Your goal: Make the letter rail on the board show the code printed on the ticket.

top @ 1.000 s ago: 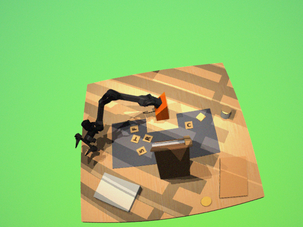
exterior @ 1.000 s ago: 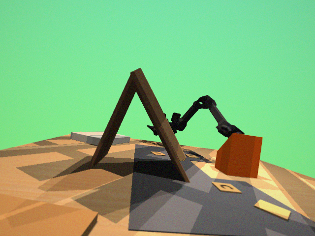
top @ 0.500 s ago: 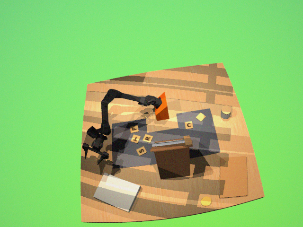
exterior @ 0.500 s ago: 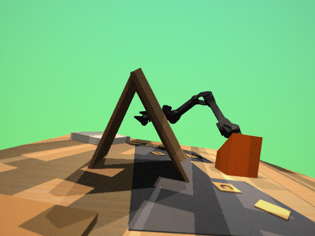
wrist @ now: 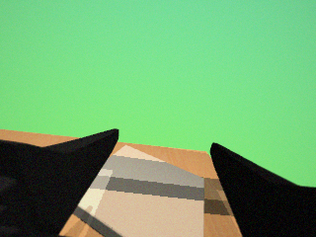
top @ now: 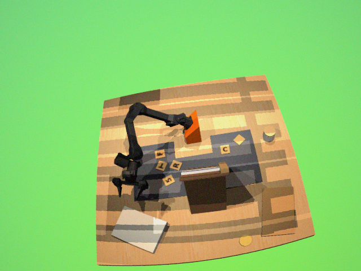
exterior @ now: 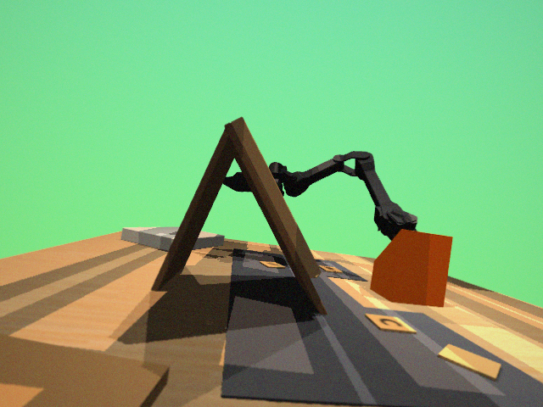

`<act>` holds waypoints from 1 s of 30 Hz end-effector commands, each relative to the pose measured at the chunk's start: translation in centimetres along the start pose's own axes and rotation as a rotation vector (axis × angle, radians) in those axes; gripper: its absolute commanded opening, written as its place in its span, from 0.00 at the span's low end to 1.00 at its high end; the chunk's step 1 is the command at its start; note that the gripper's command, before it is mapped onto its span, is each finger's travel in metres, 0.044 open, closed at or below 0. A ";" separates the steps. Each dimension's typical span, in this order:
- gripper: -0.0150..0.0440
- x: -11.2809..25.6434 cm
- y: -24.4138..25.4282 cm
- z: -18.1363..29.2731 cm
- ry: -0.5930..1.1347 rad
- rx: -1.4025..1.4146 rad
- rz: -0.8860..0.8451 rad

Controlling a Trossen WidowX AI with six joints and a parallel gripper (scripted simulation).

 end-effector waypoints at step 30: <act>1.00 7.5 25.5 -13.3 0.177 -0.370 -0.477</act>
Point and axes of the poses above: the point midway between the two fingers, 35 mm back from their tips, its own x axis back along the fingers, its own y axis across the jaws, z = x × y, the point moved 7 cm from there along x, back along the fingers
